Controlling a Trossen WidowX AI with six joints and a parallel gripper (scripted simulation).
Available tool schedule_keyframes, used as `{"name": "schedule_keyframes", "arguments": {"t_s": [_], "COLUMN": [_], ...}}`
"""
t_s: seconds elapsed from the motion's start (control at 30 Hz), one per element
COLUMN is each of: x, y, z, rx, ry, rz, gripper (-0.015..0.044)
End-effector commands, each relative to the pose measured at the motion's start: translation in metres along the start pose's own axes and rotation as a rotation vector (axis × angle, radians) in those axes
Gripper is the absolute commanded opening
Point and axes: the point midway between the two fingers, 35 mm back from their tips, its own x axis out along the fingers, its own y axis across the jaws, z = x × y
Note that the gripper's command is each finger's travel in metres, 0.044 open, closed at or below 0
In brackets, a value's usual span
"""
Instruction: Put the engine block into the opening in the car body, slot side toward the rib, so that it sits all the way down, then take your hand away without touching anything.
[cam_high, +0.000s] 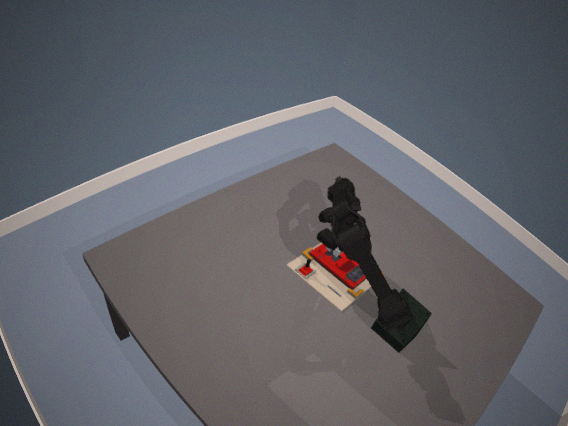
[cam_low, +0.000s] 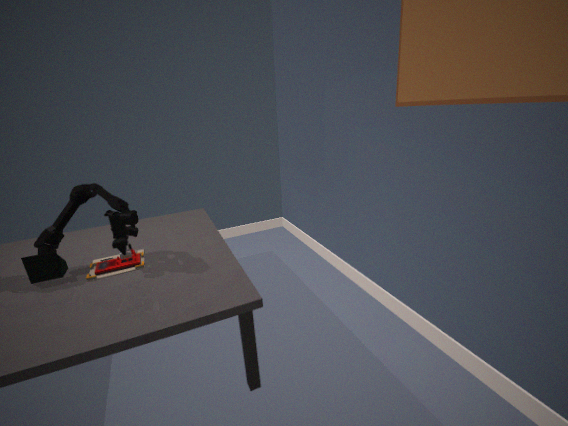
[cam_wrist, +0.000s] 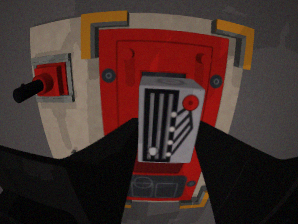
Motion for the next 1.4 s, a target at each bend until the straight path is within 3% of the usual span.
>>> {"name": "schedule_keyframes", "arguments": {"t_s": [0.0, 1.37], "x": [0.0008, 0.0101], "y": [-0.0006, 0.0002], "z": [-0.0001, -0.0017], "rx": [-0.006, 0.003], "ry": [0.001, 0.001], "rz": [0.000, 0.000], "gripper": [0.0159, 0.0159]}}
